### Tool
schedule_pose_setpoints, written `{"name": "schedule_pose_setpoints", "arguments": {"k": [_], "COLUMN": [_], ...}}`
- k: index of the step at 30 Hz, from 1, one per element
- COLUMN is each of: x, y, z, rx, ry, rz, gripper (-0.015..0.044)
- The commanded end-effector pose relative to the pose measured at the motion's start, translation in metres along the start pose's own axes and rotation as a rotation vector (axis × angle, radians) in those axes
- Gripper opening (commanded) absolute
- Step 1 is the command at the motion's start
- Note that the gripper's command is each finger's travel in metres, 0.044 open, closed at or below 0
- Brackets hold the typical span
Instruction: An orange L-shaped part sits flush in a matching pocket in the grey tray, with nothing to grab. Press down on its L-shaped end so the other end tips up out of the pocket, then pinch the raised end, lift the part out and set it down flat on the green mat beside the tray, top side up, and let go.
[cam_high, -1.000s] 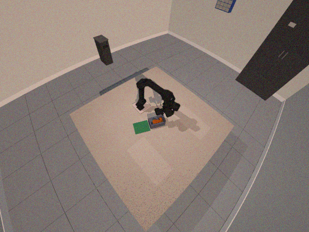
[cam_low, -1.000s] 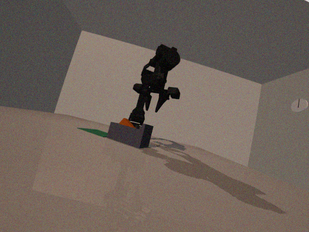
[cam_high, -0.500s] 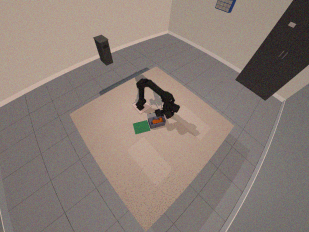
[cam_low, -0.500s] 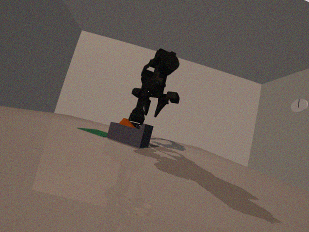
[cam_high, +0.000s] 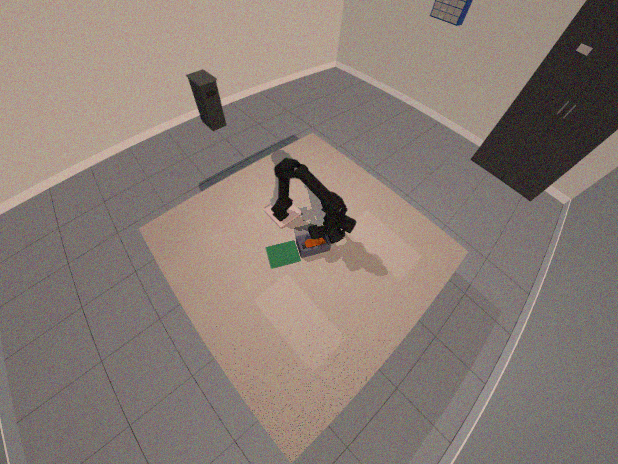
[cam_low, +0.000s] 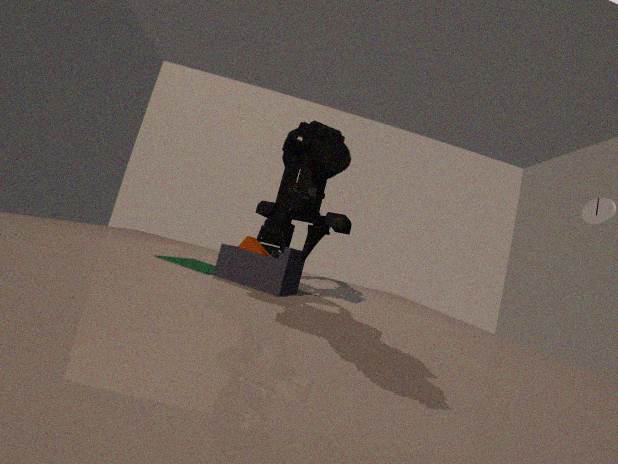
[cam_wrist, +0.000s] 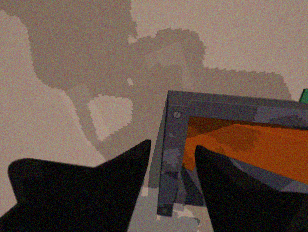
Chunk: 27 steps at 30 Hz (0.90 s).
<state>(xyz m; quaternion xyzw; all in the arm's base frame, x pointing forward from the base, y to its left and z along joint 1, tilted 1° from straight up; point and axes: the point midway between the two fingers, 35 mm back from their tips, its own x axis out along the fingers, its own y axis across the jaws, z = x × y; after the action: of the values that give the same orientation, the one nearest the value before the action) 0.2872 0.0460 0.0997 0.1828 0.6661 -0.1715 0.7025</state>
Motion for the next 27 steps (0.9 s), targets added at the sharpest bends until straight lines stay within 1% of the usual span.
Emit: {"name": "schedule_pose_setpoints", "arguments": {"k": [1, 16, 27], "x": [0.008, 0.033, 0.034], "y": [-0.001, -0.002, -0.002], "z": [-0.001, -0.002, -0.002], "rx": [-0.005, -0.005, -0.005], "ry": [0.005, 0.005, 0.005], "rz": [-0.007, -0.007, -0.007], "gripper": [0.018, 0.018, 0.018]}}
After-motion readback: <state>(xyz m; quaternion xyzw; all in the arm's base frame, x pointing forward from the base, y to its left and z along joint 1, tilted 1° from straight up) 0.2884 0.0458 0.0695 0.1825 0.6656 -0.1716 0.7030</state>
